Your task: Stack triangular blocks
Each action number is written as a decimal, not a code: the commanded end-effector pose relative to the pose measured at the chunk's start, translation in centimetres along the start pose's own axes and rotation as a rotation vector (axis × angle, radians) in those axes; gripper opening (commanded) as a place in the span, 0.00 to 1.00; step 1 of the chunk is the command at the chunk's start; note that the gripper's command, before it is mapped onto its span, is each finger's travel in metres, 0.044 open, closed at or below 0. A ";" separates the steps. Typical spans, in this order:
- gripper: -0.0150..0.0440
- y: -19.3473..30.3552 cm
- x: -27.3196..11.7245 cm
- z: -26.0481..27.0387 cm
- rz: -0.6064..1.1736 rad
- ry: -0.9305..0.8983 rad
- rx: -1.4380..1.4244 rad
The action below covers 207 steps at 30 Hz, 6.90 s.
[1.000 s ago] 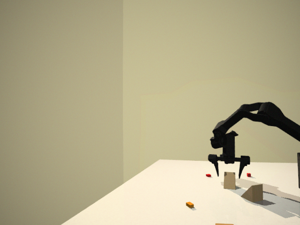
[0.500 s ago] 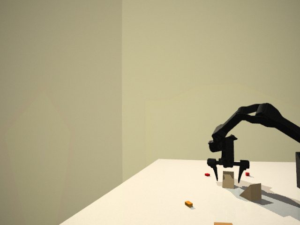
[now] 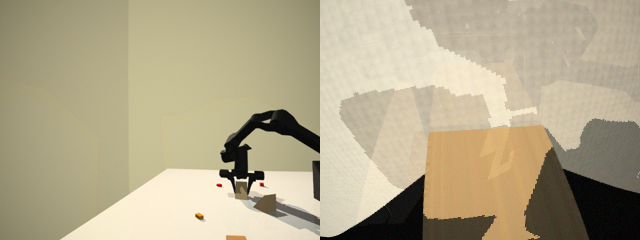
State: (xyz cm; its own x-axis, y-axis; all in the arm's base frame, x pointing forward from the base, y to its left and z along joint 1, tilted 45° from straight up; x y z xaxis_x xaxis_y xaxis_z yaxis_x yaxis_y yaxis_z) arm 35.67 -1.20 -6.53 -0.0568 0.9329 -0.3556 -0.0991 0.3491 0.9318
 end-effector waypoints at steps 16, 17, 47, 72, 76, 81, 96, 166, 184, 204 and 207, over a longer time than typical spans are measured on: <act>0.25 1.2 -0.3 0.2 -0.096 0.026 0.007; 0.25 1.4 -0.4 0.3 -0.122 0.032 0.007; 0.25 9.6 1.8 2.3 -0.873 0.212 0.008; 0.65 12.3 4.8 2.7 -1.214 0.302 0.006; 0.83 12.3 4.8 2.7 -1.214 0.302 0.006; 1.00 12.3 4.8 2.7 -1.214 0.302 0.006; 1.00 16.3 -4.3 3.7 -1.221 0.300 0.010; 0.25 7.1 0.8 1.6 0.150 -0.058 0.043; 0.25 10.4 -5.7 1.7 0.110 -0.094 0.130; 0.25 10.7 -5.3 1.9 0.045 -0.061 -0.508; 0.25 10.7 -5.3 1.9 0.036 -0.052 -0.612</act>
State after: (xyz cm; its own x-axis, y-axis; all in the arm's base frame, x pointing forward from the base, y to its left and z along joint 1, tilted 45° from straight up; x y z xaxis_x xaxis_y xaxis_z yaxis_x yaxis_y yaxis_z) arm 36.58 -2.15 5.31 -0.0196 0.9558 -0.2935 -0.5784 0.2286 0.7831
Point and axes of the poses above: the point midway between the two fingers, 35 mm back from their tips, its own x axis out along the fingers, its own z axis across the jaws, y = z × x, the point moved 5 cm from there along -x, back along the fingers, and after that the axes turned 13 degrees about -x, right-handed, at the moved point
